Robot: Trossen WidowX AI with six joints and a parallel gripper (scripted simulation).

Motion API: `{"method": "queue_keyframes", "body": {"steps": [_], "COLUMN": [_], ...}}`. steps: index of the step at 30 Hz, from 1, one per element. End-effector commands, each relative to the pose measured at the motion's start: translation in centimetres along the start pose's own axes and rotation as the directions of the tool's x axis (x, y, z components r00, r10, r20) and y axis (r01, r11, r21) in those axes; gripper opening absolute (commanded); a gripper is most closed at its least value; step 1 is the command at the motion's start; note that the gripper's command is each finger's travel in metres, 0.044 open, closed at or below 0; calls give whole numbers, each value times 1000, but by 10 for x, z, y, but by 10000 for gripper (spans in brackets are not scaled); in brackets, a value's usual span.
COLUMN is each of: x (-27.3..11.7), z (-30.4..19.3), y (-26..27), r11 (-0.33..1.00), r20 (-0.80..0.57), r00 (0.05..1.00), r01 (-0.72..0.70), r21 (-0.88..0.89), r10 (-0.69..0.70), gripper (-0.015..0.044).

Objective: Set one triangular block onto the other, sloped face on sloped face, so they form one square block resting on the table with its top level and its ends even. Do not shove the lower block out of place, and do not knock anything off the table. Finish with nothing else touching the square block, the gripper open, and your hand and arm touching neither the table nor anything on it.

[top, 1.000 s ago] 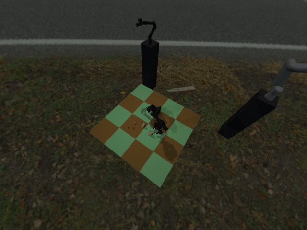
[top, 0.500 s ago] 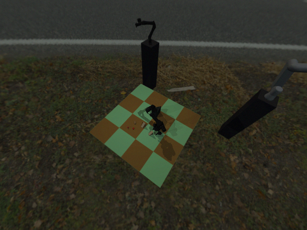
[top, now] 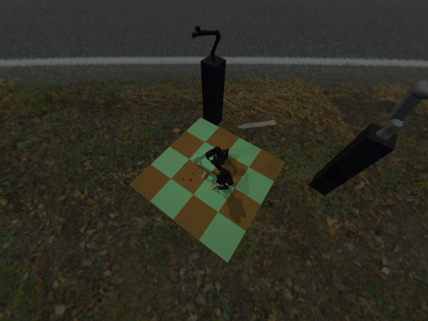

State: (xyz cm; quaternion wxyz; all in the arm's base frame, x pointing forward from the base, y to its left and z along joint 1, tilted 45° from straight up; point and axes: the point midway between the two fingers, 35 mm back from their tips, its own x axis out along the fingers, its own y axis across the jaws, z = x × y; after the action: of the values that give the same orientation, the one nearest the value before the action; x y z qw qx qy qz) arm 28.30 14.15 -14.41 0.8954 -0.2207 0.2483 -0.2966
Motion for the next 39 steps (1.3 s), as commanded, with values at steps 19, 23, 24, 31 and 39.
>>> {"method": "queue_keyframes", "body": {"steps": [19, 23, 24, 31, 39], "x": [28, 33, 34, 35, 35], "z": [8, 10, 10, 11, 11], "y": [-14, -18, -19, -20, -20], "r11": [1000, 999, 999, 999, 999], "r20": [24, 29, 30, 30, 30], "r00": [999, 999, 999, 999, 999], "r01": [25, 33, 35, 37, 37], "r21": [1, 2, 2, 2, 2], "r10": [-25, -33, -35, -37, -37], "gripper": [440, 440, 440, 309, 158]}}
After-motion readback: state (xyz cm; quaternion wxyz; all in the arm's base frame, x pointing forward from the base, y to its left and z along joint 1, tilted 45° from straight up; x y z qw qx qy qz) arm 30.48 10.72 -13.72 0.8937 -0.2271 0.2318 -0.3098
